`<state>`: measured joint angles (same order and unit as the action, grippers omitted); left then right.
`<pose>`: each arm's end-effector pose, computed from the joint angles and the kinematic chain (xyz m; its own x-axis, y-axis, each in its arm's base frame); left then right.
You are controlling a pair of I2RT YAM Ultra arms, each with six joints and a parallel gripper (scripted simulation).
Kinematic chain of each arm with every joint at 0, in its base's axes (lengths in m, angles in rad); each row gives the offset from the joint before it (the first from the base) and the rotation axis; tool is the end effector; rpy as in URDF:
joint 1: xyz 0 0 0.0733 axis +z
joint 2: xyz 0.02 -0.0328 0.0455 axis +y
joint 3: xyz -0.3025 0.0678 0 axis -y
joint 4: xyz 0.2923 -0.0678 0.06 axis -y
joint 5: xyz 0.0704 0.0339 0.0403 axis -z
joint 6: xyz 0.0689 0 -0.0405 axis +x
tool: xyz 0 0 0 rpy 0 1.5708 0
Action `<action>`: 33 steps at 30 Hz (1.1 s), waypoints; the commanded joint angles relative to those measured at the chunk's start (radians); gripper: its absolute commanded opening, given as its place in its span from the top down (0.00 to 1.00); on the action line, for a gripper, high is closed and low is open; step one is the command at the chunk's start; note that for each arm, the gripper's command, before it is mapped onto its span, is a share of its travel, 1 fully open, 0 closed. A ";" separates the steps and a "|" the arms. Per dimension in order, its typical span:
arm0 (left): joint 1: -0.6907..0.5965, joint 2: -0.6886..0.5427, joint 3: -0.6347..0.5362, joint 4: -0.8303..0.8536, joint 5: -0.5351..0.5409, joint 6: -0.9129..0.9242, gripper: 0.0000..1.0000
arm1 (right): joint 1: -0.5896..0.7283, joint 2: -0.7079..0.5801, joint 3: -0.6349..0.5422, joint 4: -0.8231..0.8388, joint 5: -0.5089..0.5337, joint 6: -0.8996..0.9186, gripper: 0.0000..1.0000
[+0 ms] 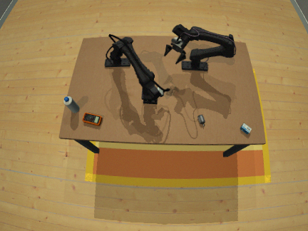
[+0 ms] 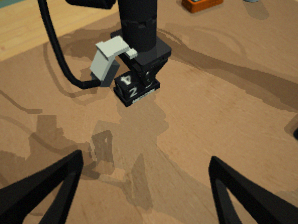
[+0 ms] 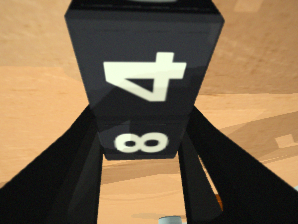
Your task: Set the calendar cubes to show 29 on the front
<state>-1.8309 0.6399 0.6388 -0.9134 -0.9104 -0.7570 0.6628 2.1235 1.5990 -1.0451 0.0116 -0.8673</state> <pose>0.0181 -0.1479 0.2697 -0.3441 0.3451 -0.8732 0.6609 0.7496 0.0358 0.3639 0.2844 0.1425 -0.0407 -0.9991 0.0081 -0.9991 0.0407 -0.0084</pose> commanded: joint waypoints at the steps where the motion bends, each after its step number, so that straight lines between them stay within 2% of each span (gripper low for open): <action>1: -0.009 0.009 0.031 -0.006 -0.031 -0.008 0.00 | -0.015 0.006 -0.028 0.052 -0.001 0.007 0.65; 10: -0.009 0.009 0.031 -0.006 -0.031 -0.008 0.00 | -0.020 0.011 -0.046 0.039 -0.002 0.008 0.65; 12: -0.009 0.009 0.031 -0.006 -0.031 -0.008 0.00 | -0.009 0.012 -0.014 0.019 -0.001 0.015 0.65; 14: -0.009 0.009 0.031 -0.006 -0.031 -0.008 0.00 | -0.009 0.012 -0.014 0.019 -0.001 0.015 0.42; 16: -0.009 0.009 0.031 -0.006 -0.031 -0.008 0.00 | -0.009 0.012 -0.014 0.019 -0.001 0.015 0.42; 17: -0.009 0.009 0.031 -0.006 -0.031 -0.008 0.00 | -0.009 0.004 -0.013 0.019 -0.001 0.015 0.36; 33: -0.009 0.009 0.031 -0.006 -0.031 -0.008 0.00 | 0.015 -0.054 0.022 -0.020 -0.002 0.029 0.36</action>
<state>-1.8309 0.6399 0.6388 -0.9134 -0.9104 -0.7570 0.6640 2.1166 1.5917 -1.0405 0.0097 -0.8478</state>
